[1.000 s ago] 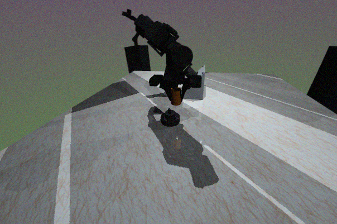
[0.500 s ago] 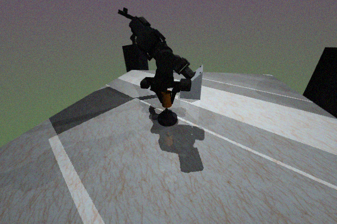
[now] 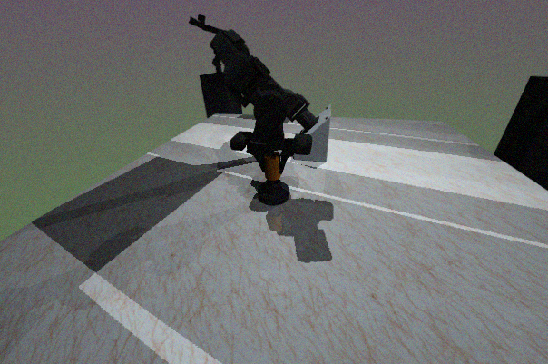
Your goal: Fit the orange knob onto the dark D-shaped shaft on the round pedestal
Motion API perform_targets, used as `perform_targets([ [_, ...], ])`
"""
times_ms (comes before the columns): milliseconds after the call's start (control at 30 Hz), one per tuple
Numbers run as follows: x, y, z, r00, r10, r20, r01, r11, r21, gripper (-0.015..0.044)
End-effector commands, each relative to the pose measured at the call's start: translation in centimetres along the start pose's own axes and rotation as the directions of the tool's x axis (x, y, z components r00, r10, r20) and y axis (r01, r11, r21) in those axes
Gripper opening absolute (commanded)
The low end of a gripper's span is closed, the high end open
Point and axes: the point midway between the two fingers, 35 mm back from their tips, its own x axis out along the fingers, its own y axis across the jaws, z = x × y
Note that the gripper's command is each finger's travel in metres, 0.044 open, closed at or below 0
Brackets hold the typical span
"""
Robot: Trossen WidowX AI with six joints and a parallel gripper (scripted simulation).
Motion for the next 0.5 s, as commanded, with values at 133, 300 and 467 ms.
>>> perform_targets([
  [133,-0.29,-0.07,0.41,1.0,0.0,0.009,0.0,1.0,0.007,0.0],
  [300,-0.16,-0.12,0.29,1.0,-0.001,0.009,0.001,1.0,0.007,0.0],
  [467,-0.08,-0.13,0.22,1.0,-0.001,0.009,0.001,1.0,0.007,0.0],
])
